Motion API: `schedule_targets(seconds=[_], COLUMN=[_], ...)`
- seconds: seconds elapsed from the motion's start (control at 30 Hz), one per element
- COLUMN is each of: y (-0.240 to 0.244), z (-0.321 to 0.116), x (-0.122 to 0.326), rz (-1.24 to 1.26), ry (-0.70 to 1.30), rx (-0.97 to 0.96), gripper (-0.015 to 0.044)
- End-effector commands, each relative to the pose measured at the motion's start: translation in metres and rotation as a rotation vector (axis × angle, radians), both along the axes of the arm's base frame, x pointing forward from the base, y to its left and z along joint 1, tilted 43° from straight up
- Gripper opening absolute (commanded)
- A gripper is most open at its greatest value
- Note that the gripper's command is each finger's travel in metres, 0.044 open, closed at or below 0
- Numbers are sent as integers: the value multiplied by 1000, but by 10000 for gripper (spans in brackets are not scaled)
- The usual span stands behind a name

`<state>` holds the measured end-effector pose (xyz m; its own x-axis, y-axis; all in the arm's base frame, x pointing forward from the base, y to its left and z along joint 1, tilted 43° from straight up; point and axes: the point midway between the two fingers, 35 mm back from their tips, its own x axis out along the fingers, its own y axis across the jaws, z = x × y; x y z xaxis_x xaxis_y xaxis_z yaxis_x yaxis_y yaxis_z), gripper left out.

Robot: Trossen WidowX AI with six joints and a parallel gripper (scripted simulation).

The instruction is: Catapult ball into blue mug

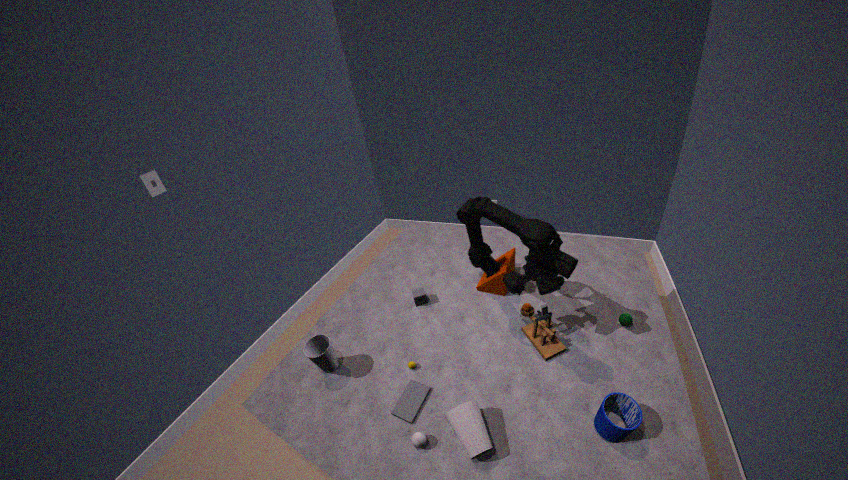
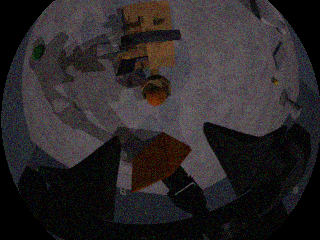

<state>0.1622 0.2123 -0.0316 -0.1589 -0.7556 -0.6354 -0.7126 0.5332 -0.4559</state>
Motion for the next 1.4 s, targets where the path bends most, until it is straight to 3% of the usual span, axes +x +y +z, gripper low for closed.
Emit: schedule_targets(seconds=[0.0,0.1,0.67,1.13,1.37], y=[18,19,140,228,231], z=[24,3,-57,-59,-58], x=[-4,7,116,218,222], rz=[6,31,317,594,607], ry=[-18,-16,-167,-429,-443], rx=[52,75,548,808,816], gripper=[440,440,440,440,440])
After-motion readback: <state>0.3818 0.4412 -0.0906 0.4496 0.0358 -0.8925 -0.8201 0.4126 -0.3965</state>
